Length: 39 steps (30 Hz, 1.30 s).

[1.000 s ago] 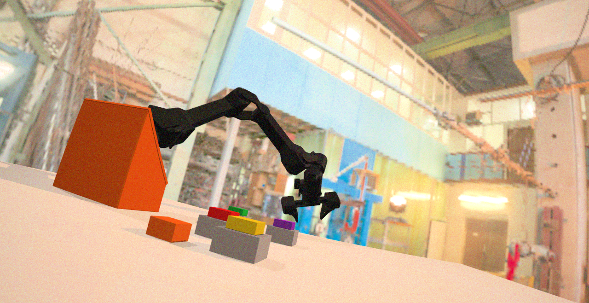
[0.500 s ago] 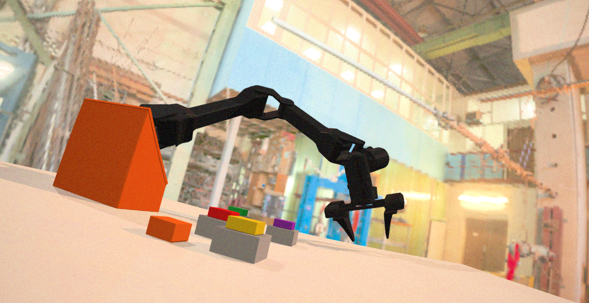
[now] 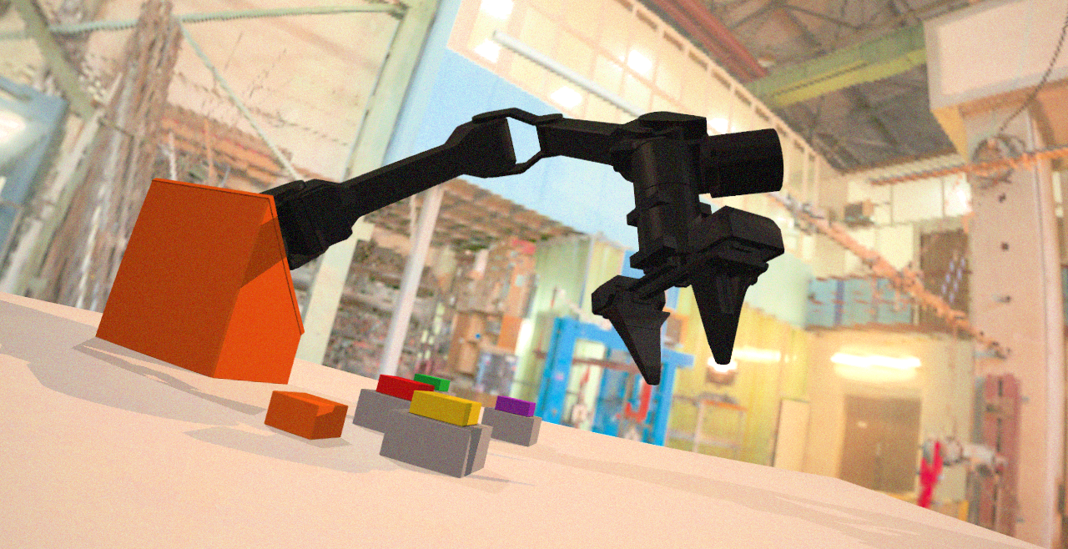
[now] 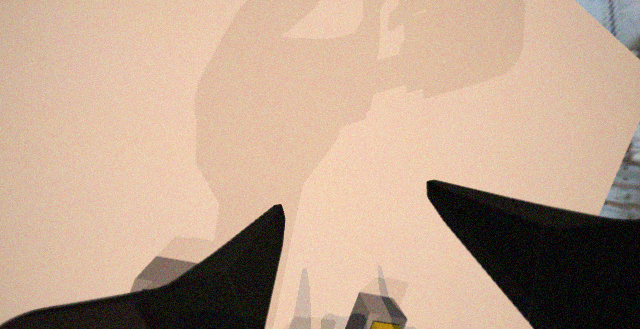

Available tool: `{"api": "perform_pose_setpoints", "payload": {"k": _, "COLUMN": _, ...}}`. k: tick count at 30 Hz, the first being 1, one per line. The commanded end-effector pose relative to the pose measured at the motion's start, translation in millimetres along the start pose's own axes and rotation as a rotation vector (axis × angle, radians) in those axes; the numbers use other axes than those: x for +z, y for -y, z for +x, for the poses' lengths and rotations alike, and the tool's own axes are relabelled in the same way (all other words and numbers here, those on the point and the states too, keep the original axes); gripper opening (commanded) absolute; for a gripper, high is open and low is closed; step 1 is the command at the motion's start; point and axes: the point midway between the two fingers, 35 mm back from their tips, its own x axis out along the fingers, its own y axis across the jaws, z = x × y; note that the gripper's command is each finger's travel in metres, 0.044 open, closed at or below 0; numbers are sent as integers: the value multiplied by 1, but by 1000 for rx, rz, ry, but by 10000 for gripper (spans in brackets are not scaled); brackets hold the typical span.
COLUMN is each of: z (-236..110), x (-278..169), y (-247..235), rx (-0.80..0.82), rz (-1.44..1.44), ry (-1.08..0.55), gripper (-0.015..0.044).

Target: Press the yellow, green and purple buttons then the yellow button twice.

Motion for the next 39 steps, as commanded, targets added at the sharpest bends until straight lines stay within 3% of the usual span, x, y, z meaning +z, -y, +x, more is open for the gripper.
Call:
{"api": "perform_pose_setpoints", "payload": {"k": 1, "z": -13, "x": -60, "y": 27, "rx": 36, "rz": 179, "ry": -86, "gripper": 400}}
{"api": "perform_pose_setpoints", "payload": {"k": 8, "z": -47, "x": -162, "y": 46, "rx": 166, "rz": 512, "ry": -180, "gripper": 400}}
{"api": "perform_pose_setpoints", "payload": {"k": 14, "z": -53, "x": -177, "y": 46, "rx": 196, "rz": 567, "ry": -189, "gripper": 400}}
{"api": "perform_pose_setpoints", "payload": {"k": 20, "z": 4, "x": -184, "y": 32, "rx": 198, "rz": 566, "ry": -187, "gripper": 243}}
{"api": "perform_pose_setpoints", "payload": {"k": 28, "z": 7, "x": -184, "y": 31, "rx": 198, "rz": 566, "ry": -187, "gripper": 32}}
{"api": "perform_pose_setpoints", "payload": {"k": 39, "z": 9, "x": -184, "y": 30, "rx": 198, "rz": 566, "ry": -187, "gripper": 20}}
